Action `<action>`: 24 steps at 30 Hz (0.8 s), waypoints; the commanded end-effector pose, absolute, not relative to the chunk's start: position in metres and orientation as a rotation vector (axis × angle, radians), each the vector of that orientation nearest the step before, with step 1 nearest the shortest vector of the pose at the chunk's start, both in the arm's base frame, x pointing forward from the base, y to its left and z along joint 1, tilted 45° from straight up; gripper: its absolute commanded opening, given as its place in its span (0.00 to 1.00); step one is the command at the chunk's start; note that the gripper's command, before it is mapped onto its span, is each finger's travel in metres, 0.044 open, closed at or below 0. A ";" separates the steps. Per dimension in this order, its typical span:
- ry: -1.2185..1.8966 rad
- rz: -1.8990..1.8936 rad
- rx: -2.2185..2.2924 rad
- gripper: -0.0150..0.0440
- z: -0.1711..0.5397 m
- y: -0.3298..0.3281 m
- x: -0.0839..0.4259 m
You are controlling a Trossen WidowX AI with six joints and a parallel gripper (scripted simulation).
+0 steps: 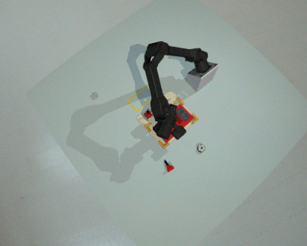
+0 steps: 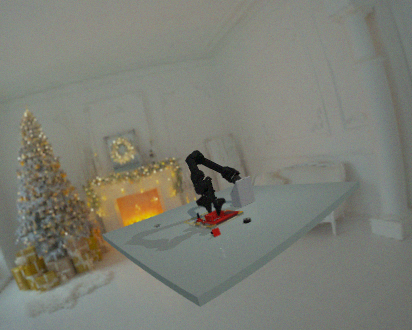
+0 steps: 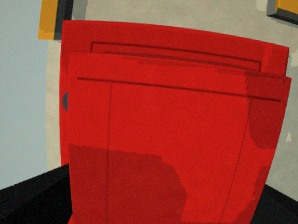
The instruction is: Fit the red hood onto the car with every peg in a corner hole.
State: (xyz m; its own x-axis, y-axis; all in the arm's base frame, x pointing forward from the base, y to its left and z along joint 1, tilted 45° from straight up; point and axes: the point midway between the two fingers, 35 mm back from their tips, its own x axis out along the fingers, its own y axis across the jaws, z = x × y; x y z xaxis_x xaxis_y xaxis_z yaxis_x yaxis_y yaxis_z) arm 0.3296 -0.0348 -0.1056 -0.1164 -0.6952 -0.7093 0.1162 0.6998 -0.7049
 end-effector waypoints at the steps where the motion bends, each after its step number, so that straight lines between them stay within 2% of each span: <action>1: 1.542 -0.740 -0.496 0.25 -0.104 -0.033 0.330; 24: 1.542 -0.738 -0.495 0.25 -0.102 -0.031 0.330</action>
State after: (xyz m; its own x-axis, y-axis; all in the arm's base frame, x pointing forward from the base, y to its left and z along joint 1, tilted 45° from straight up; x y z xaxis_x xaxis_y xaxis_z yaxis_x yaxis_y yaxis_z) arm 0.3300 -0.0302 -0.1019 -0.1161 -0.6987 -0.7060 0.1117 0.6971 -0.7082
